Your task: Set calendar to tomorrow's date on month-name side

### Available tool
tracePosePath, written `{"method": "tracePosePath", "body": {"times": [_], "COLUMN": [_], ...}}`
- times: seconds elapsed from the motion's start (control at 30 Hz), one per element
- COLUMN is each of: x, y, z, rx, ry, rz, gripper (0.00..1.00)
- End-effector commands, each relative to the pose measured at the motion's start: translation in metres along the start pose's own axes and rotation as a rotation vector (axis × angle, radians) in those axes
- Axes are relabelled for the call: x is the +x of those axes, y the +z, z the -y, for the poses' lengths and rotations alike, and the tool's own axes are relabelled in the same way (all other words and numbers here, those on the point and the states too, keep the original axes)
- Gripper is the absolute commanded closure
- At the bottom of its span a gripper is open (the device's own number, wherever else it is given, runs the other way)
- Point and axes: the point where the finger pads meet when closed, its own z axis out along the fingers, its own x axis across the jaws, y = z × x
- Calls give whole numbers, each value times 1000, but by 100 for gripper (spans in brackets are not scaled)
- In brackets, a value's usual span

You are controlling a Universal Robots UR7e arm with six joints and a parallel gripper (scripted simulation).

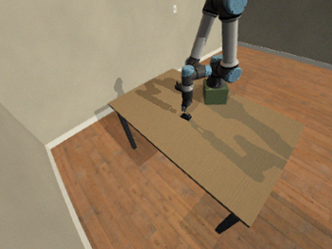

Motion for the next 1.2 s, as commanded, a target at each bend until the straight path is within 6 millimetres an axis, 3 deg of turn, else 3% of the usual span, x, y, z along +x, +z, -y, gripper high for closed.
{"method": "tracePosePath", "body": {"times": [0.0,0.4,1.03,1.17], "x": [0,0,0,-2], "y": [-17,-43,-45,-45], "z": [0,0,0,-8], "rx": [-3,-3,-3,-3], "ry": [0,0,0,-13], "rz": [-4,-4,-4,-4], "gripper": [43,43,43,43]}}
